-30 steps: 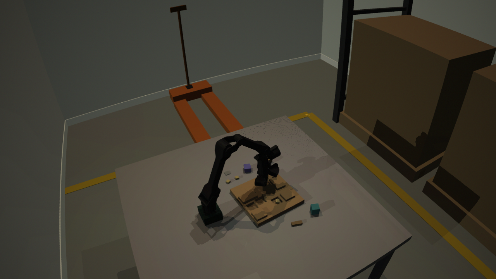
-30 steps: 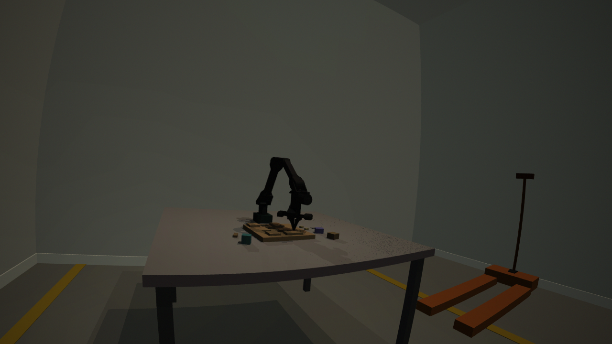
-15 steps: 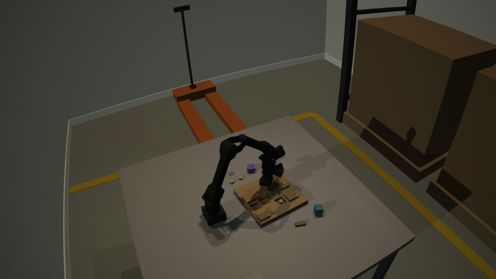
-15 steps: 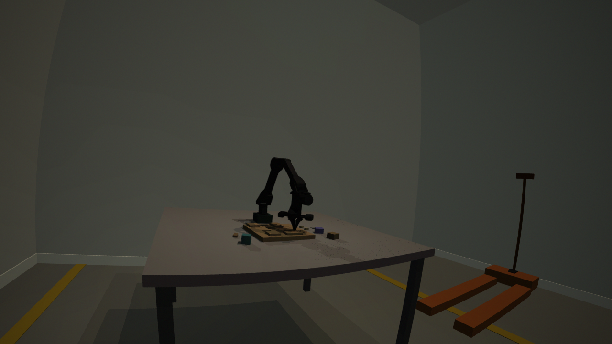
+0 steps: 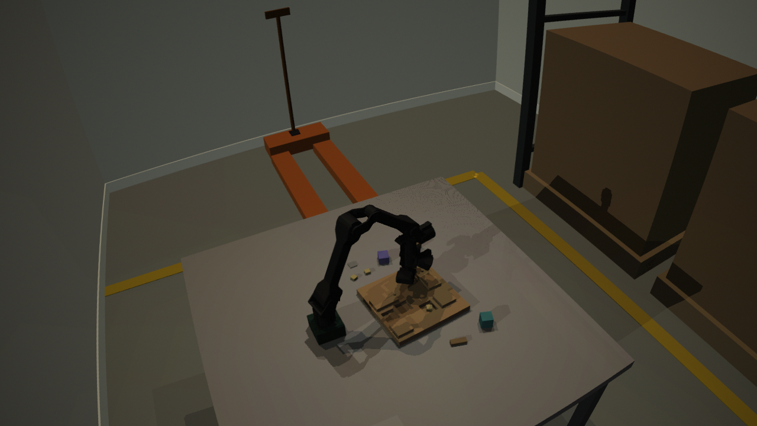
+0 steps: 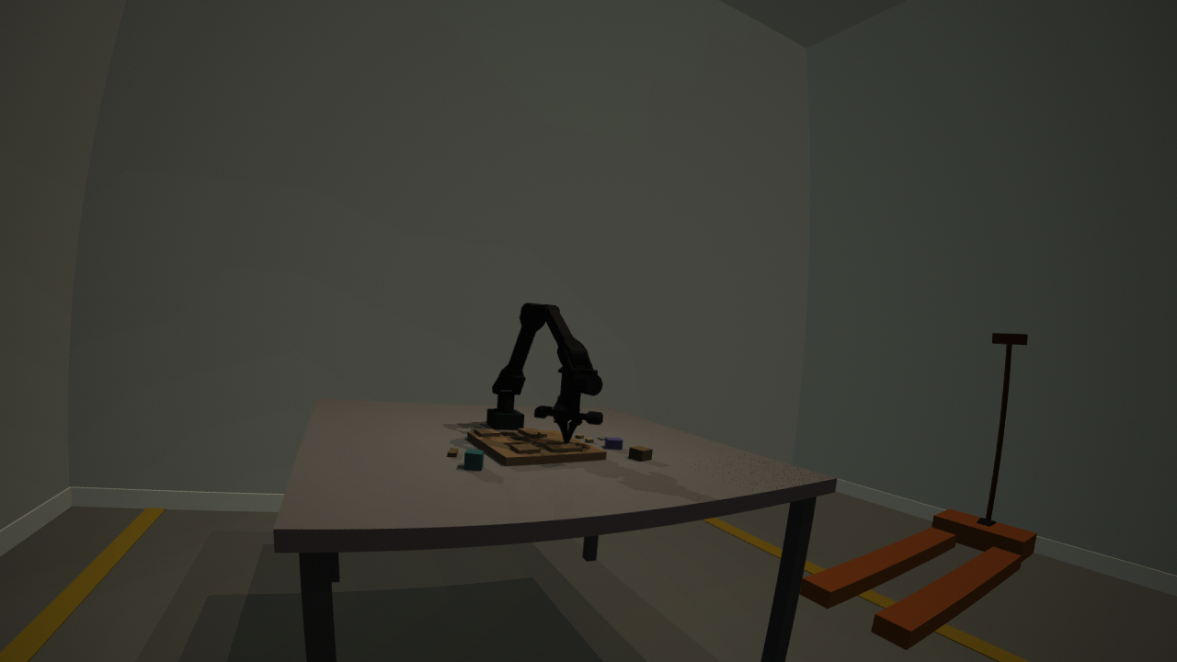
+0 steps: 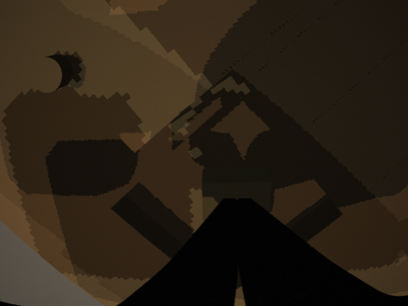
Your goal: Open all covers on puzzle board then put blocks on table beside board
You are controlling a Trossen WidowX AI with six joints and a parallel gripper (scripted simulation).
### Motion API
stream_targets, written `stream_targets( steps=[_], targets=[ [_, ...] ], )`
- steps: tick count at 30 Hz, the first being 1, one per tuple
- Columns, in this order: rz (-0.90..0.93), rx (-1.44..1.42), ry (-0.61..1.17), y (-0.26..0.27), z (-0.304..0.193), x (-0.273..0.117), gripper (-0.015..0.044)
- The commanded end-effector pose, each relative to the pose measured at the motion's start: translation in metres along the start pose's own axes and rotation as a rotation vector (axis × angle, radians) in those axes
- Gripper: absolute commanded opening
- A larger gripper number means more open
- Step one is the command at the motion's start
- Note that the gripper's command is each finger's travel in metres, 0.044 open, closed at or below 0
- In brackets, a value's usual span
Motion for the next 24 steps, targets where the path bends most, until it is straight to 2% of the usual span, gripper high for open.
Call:
stream_targets(
  steps=[1, 24],
  targets=[
    [0.005, 0.004, -0.001, 0.0004, 0.0004, -0.0065, 0.0000],
    [0.005, 0.003, -0.001, -0.0009, -0.0008, -0.0123, 0.0000]
  ],
)
Point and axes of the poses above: the point midway between the two fingers, 35 mm back from their tips, its own x axis out along the fingers, its own y axis across the jaws, z = x × y, the point moved 10 cm from there along -x, back along the fingers, and after that the axes turned 7 degrees about -x, right-handed, at the moved point
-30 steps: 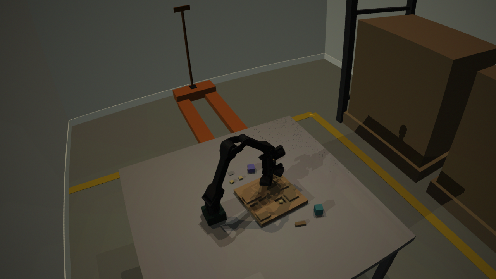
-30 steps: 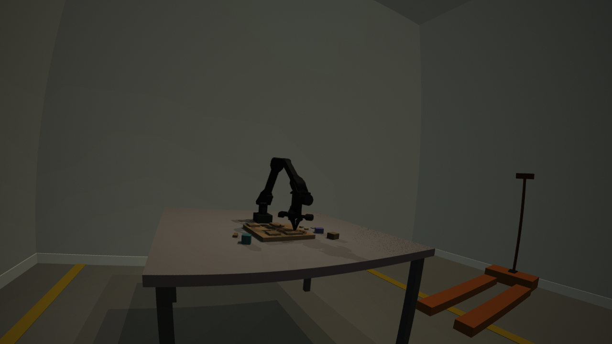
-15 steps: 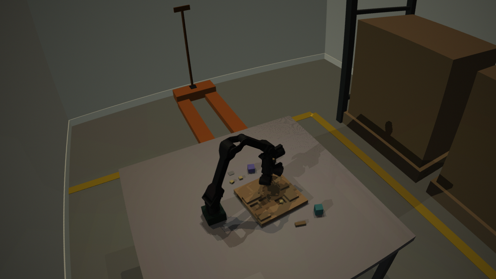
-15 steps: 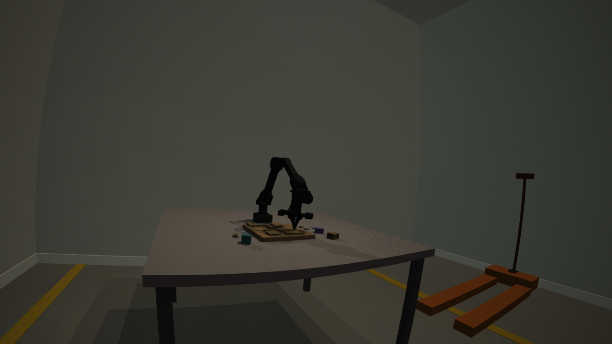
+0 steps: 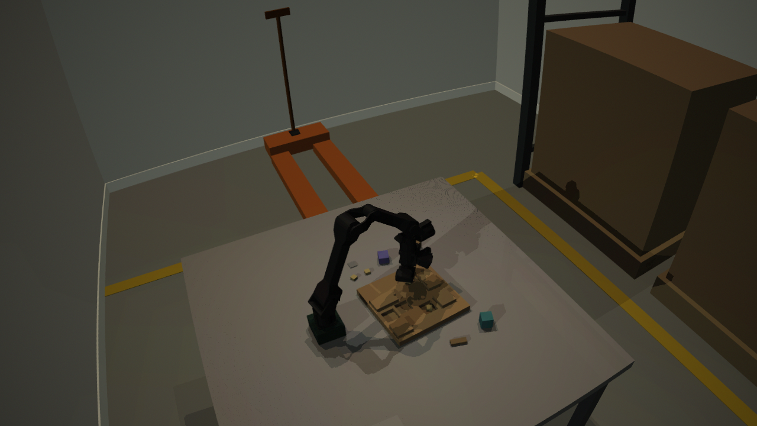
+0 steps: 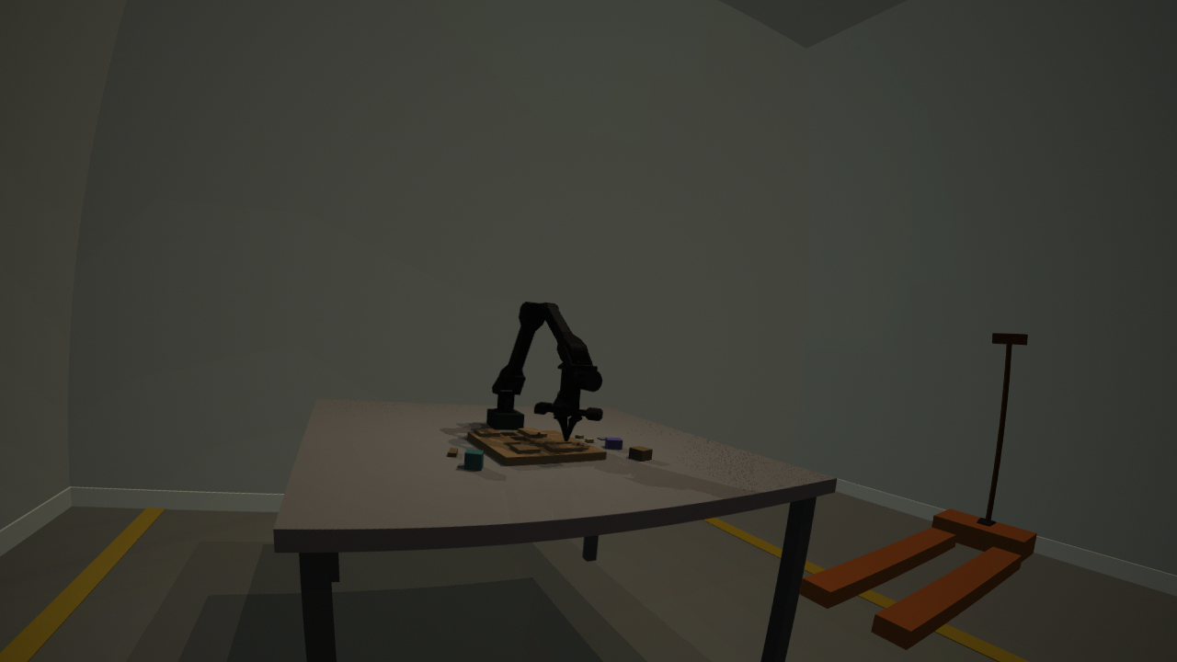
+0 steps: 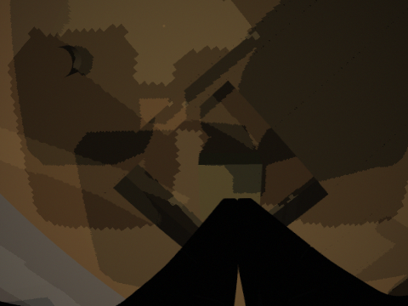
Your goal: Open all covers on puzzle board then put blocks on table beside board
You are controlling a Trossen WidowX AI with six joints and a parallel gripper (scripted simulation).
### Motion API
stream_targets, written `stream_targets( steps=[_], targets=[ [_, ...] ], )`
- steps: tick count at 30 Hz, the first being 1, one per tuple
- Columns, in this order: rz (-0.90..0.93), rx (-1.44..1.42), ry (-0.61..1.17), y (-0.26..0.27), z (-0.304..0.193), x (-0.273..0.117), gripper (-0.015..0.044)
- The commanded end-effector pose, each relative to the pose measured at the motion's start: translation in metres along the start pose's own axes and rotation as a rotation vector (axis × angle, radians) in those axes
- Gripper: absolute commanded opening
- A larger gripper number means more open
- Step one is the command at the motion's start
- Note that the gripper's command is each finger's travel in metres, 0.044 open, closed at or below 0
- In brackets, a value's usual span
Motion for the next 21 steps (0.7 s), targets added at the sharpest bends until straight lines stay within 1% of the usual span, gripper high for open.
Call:
stream_targets(
  steps=[1, 21],
  targets=[
    [0.005, 0.003, -0.001, 0.0007, 0.0008, -0.0017, 0.0000],
    [0.004, 0.002, -0.001, 0.0015, 0.0013, 0.0061, 0.0000]
  ],
)
Point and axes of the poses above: the point midway between the two fingers, 35 mm back from their tips, its own x axis out along the fingers, its own y axis across the jaws, z = x × y, the point moved 10 cm from there along -x, back along the fingers, and after that the axes turned 7 degrees about -x, right-handed, at the moved point
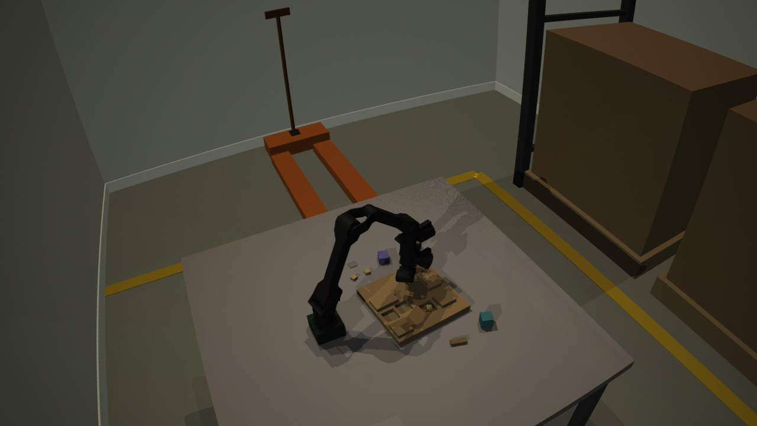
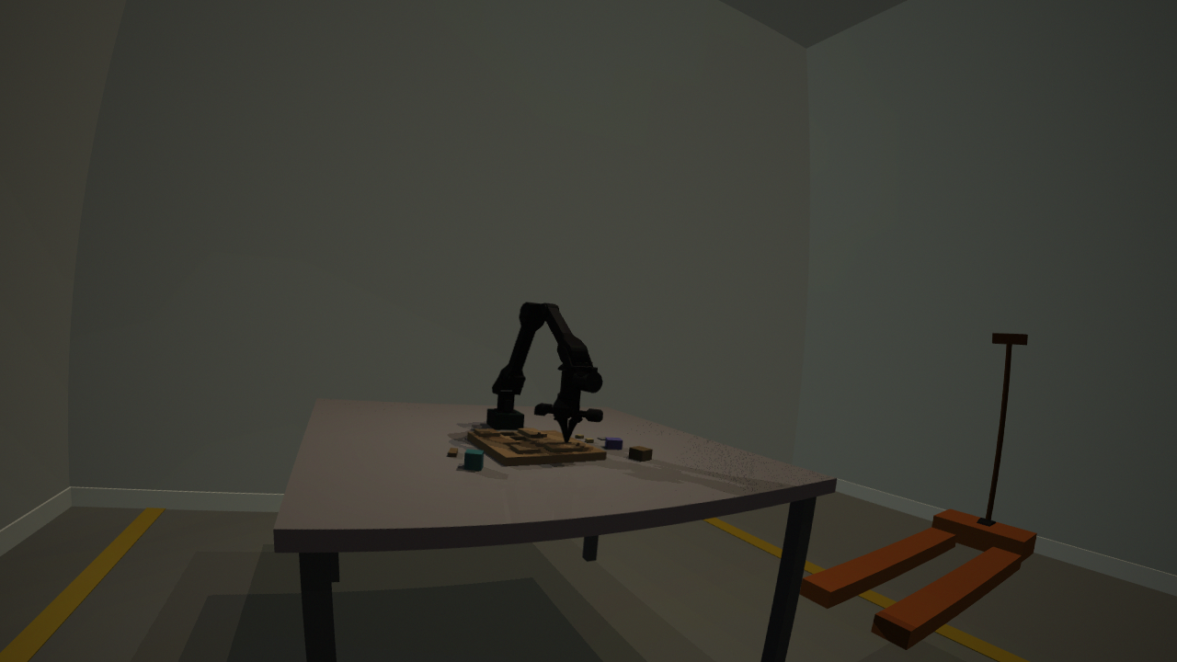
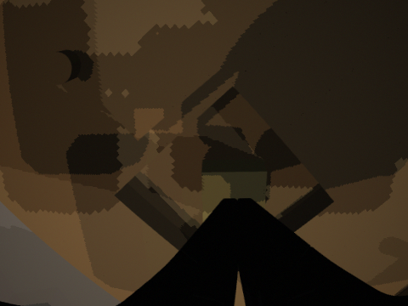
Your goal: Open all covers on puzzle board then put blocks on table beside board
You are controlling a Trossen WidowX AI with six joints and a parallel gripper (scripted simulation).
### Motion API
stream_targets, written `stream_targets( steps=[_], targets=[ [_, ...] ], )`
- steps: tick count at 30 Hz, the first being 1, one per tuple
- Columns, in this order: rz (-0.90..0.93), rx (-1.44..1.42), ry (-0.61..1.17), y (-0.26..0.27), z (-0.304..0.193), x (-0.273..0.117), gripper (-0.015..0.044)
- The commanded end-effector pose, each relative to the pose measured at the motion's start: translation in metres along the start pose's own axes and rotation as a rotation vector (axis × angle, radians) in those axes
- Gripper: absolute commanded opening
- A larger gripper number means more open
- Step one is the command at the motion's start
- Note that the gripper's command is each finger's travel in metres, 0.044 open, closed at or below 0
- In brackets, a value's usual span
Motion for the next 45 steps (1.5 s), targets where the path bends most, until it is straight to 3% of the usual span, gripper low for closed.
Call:
stream_targets(
  steps=[1, 45],
  targets=[
    [0.004, 0.003, 0.000, 0.0008, 0.0004, 0.0036, 0.0000],
    [0.005, 0.003, -0.001, 0.0025, 0.0018, 0.0100, 0.0000]
  ],
)
Point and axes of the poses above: the point midway between the two fingers, 35 mm back from their tips, its own x axis out along the fingers, its own y axis across the jaws, z = x × y, the point moved 10 cm from there along -x, back along the fingers, and after that the axes turned 7 degrees about -x, right-handed, at the moved point
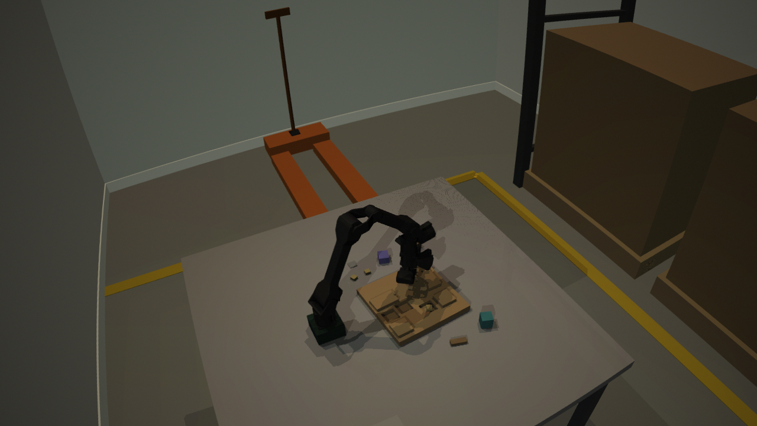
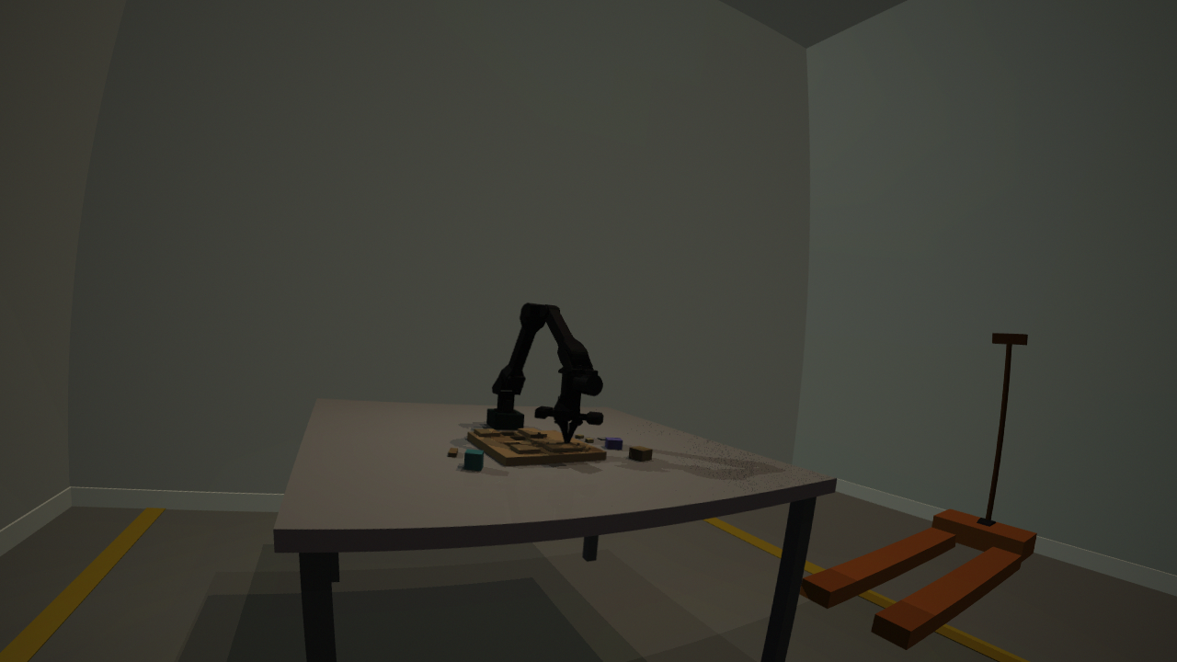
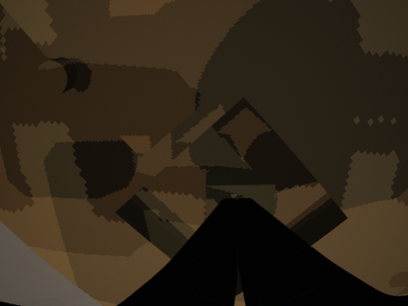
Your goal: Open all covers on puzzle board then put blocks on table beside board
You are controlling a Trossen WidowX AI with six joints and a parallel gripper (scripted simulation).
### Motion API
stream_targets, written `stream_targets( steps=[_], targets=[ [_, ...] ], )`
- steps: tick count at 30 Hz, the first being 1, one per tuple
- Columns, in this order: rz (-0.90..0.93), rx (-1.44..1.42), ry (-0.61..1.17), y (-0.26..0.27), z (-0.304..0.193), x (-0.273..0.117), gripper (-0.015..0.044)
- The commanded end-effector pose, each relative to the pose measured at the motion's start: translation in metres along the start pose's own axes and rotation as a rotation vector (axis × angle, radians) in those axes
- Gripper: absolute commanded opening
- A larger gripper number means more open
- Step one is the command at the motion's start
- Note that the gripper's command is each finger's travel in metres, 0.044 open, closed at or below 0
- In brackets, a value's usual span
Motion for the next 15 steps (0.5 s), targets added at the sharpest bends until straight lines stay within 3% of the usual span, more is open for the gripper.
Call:
stream_targets(
  steps=[1, 15],
  targets=[
    [0.005, 0.004, -0.002, 0.0008, 0.0005, 0.0006, 0.0000],
    [0.005, 0.022, -0.002, 0.0007, 0.0005, -0.0006, 0.0000]
  ],
)
Point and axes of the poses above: the point midway between the two fingers, 35 mm back from their tips, its own x axis out along the fingers, its own y axis across the jaws, z = x × y, the point moved 10 cm from there along -x, back along the fingers, and after that the axes turned 7 degrees about -x, right-handed, at the moved point
